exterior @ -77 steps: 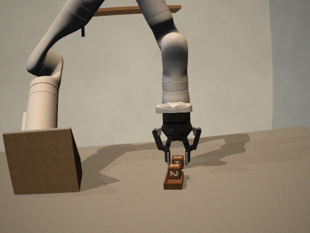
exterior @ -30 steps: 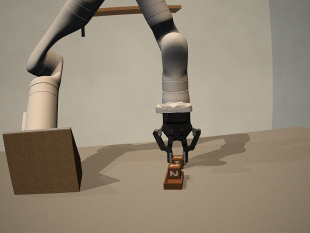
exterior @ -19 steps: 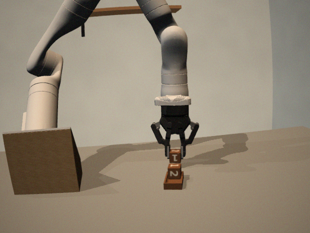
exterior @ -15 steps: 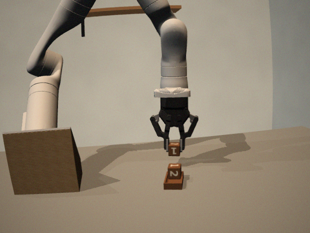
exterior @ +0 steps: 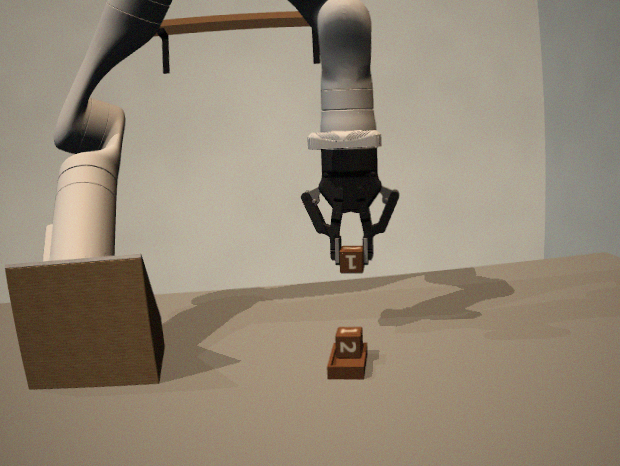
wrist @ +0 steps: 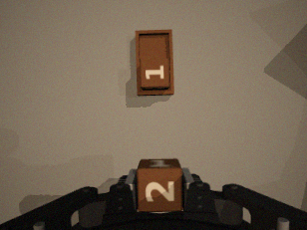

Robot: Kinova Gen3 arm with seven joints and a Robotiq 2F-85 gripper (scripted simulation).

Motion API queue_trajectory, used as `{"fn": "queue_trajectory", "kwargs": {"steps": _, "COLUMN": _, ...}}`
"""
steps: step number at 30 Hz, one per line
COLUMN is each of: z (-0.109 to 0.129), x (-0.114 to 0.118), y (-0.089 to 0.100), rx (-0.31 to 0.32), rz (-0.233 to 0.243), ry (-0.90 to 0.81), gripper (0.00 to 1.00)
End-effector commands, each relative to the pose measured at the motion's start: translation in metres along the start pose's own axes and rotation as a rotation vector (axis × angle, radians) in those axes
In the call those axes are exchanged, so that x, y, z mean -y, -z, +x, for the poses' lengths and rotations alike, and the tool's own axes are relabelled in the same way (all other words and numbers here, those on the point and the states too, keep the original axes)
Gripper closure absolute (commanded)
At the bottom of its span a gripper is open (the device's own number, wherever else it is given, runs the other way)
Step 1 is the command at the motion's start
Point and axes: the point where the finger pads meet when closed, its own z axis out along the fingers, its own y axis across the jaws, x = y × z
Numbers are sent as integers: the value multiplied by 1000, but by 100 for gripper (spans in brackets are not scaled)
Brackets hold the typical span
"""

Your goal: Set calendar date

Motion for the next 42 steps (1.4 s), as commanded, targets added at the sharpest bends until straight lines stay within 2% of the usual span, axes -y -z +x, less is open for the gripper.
{"fn": "queue_trajectory", "kwargs": {"steps": 1, "z": 2, "x": 3, "y": 5, "rx": -3, "rz": 12, "ry": -4, "gripper": 72}}
{"fn": "queue_trajectory", "kwargs": {"steps": 9, "z": 2, "x": 3, "y": 5, "rx": -3, "rz": 12, "ry": -4, "gripper": 72}}
{"fn": "queue_trajectory", "kwargs": {"steps": 11, "z": 9, "x": 4, "y": 6, "rx": -3, "rz": 13, "ry": -3, "gripper": 72}}
{"fn": "queue_trajectory", "kwargs": {"steps": 13, "z": 42, "x": 7, "y": 11, "rx": -3, "rz": 15, "ry": -1, "gripper": 72}}
{"fn": "queue_trajectory", "kwargs": {"steps": 15, "z": 89, "x": 6, "y": 15, "rx": -3, "rz": 16, "ry": 3, "gripper": 72}}
{"fn": "queue_trajectory", "kwargs": {"steps": 16, "z": 89, "x": 6, "y": 15, "rx": -3, "rz": 16, "ry": 3, "gripper": 72}}
{"fn": "queue_trajectory", "kwargs": {"steps": 18, "z": 122, "x": 2, "y": 16, "rx": -3, "rz": 13, "ry": 6, "gripper": 72}}
{"fn": "queue_trajectory", "kwargs": {"steps": 19, "z": 128, "x": 1, "y": 16, "rx": -3, "rz": 12, "ry": 6, "gripper": 72}}
{"fn": "queue_trajectory", "kwargs": {"steps": 38, "z": 130, "x": 1, "y": 15, "rx": -3, "rz": 12, "ry": 6, "gripper": 72}}
{"fn": "queue_trajectory", "kwargs": {"steps": 42, "z": 130, "x": 1, "y": 9, "rx": -3, "rz": 12, "ry": 6, "gripper": 72}}
